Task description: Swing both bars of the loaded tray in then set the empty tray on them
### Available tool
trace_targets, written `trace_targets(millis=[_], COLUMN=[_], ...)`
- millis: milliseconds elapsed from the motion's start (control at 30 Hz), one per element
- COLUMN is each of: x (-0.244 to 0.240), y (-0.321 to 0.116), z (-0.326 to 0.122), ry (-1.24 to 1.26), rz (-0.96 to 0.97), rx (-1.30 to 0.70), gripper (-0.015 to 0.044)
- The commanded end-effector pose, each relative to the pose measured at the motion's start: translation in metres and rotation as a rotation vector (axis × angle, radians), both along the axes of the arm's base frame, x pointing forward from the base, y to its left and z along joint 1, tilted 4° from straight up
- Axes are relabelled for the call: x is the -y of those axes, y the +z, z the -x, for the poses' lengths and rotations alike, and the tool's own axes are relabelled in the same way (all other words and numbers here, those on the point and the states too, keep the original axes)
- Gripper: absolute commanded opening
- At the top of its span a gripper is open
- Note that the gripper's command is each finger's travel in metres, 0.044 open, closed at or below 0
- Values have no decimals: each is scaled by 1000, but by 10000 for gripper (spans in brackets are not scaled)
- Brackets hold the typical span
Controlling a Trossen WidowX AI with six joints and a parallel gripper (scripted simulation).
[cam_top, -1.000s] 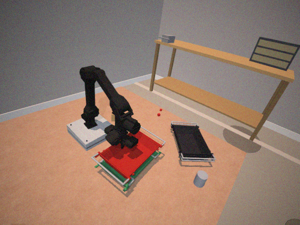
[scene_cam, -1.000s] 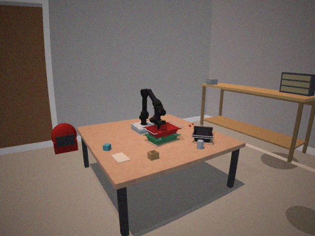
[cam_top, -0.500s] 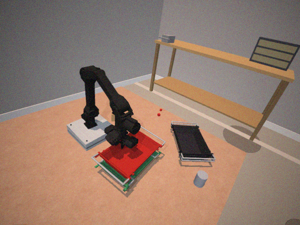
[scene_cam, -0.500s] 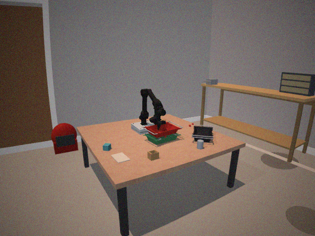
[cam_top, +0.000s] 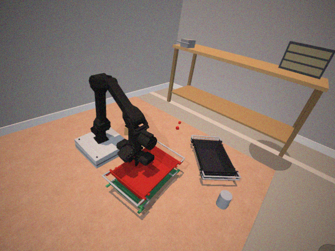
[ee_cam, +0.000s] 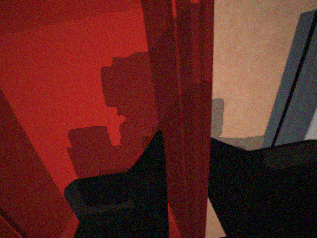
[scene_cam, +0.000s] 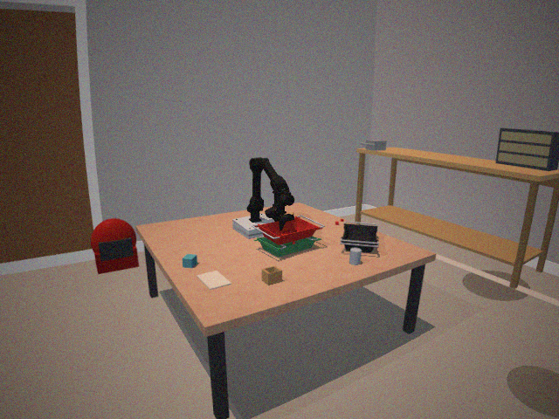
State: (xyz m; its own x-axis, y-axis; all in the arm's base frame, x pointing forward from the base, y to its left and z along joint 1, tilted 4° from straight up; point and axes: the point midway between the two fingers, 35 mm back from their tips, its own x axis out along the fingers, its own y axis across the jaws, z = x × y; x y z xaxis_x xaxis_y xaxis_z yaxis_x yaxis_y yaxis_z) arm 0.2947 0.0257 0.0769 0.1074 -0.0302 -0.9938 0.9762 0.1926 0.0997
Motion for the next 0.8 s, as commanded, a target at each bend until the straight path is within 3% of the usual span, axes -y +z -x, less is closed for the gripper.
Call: trace_targets(millis=[0,167,767], x=[1,1,1], y=[-7,-7,-7], z=[6,6,6], ry=[-1,-1,-1], rz=[7,7,7], rx=[-32,-32,-32], gripper=[0,0,264])
